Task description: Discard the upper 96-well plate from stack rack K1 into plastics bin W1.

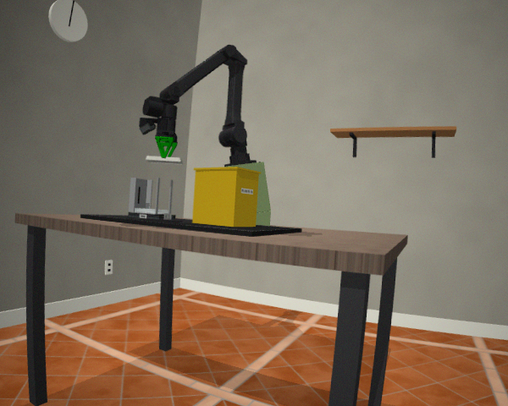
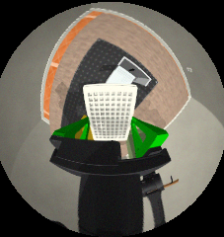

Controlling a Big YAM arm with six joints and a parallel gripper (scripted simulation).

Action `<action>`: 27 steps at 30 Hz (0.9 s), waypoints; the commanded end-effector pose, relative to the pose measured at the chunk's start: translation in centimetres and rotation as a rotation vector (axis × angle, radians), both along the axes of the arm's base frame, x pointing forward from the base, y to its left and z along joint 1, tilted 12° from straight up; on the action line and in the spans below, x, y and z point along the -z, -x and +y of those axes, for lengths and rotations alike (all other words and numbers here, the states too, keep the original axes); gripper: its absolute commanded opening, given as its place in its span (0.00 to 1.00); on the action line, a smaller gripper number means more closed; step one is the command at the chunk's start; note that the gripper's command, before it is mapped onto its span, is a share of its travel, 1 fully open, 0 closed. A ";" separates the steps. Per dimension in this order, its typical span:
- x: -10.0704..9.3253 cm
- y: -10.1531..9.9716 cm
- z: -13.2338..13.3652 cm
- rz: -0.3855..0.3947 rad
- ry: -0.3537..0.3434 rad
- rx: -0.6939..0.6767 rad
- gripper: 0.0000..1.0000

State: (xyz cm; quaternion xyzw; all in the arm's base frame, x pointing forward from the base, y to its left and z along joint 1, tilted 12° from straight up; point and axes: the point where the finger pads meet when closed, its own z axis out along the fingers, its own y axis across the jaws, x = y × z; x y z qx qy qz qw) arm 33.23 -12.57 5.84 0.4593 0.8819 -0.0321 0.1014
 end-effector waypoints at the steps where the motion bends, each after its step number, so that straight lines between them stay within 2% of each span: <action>1: -0.7 -0.6 0.6 -0.013 0.035 -0.130 0.00; 14: -0.1 -0.7 5.0 0.051 0.103 -0.552 0.00; 16: -0.1 -0.7 5.0 0.051 0.103 -0.552 0.00; 27: 1.4 -0.5 8.7 0.134 0.144 -0.912 0.00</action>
